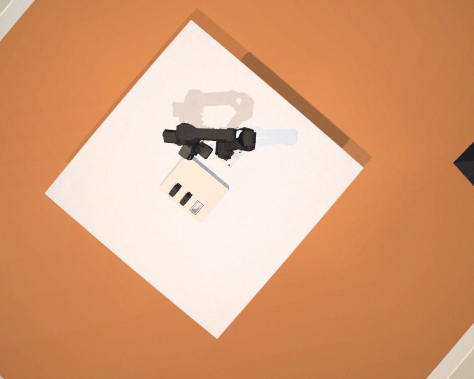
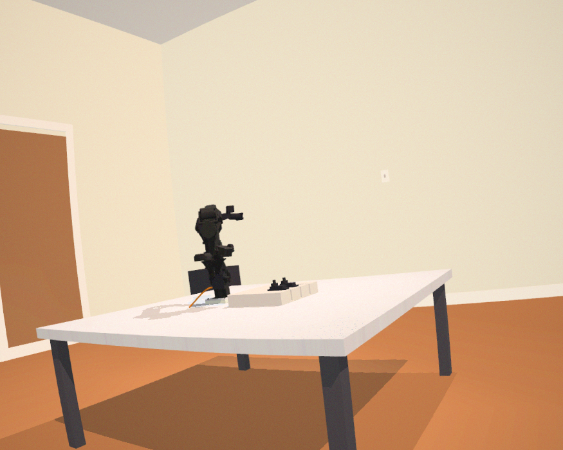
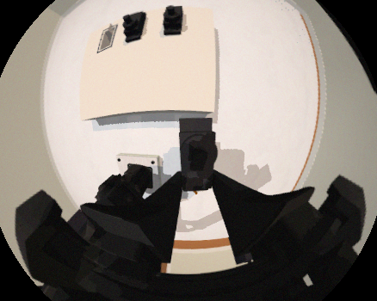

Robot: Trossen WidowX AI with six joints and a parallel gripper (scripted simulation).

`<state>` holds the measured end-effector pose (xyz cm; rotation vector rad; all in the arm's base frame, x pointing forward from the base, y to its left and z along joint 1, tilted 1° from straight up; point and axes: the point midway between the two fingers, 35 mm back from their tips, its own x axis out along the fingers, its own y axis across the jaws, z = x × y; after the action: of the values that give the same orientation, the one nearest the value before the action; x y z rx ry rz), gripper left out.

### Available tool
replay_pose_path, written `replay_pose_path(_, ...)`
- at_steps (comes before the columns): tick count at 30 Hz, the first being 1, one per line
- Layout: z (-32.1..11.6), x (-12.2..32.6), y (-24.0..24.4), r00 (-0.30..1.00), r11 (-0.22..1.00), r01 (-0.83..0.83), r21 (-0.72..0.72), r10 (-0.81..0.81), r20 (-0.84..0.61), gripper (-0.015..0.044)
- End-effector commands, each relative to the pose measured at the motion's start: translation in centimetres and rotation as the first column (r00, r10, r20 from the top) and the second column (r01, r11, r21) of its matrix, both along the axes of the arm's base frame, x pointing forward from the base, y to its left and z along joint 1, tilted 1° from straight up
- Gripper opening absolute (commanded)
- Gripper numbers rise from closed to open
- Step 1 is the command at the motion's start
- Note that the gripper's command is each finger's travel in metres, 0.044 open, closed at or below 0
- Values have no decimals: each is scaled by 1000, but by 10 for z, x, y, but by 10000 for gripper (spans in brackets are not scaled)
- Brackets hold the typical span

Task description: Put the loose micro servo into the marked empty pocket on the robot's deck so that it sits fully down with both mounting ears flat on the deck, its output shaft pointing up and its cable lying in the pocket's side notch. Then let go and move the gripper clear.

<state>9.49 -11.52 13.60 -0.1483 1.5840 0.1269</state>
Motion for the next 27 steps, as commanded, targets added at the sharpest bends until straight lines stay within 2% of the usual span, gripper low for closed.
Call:
replay_pose_path(1, 6, 0, 1, 1000, 1000, 3, -8, -3, 12, 0)
replay_pose_path(13, 6, 3, 4, 1000, 1000, 3, -7, -3, 12, 0)
replay_pose_path(27, 6, 54, 9, 1000, 1000, 3, -7, -3, 17, 0)
